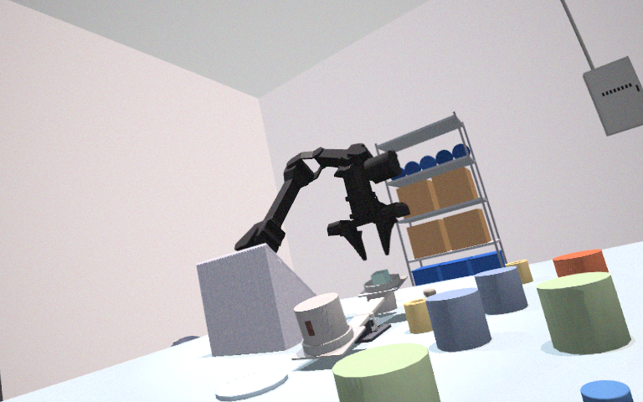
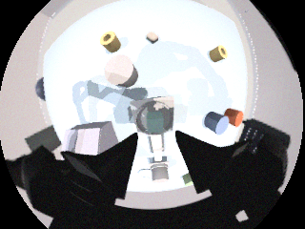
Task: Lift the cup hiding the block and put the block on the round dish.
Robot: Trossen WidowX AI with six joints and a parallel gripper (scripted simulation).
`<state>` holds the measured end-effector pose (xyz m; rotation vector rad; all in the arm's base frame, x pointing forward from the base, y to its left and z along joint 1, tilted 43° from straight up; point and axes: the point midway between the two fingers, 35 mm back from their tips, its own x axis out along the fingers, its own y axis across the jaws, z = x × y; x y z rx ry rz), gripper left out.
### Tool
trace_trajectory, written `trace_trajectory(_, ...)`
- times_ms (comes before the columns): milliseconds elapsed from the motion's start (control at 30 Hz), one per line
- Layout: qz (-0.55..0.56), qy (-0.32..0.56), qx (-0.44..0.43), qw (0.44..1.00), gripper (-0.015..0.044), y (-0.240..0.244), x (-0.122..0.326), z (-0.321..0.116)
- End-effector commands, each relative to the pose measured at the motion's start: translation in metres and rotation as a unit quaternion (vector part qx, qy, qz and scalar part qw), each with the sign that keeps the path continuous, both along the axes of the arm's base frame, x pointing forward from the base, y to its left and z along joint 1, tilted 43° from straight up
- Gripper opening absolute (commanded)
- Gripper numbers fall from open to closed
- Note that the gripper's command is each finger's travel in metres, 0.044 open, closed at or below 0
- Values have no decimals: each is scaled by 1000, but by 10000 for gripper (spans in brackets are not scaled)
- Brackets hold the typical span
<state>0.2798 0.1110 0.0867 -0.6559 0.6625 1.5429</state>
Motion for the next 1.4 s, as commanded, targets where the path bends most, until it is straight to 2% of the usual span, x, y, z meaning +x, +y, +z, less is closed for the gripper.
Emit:
trace_trajectory(0, 8, -4, 4, 1000, 260, 1, 0, -2)
trace_trajectory(1033, 8, -4, 5, 1000, 260, 35, -4, -39)
trace_trajectory(1200, 8, -4, 5, 1000, 129, 35, -4, -39)
trace_trajectory(1367, 8, -4, 5, 1000, 95, 35, -4, -39)
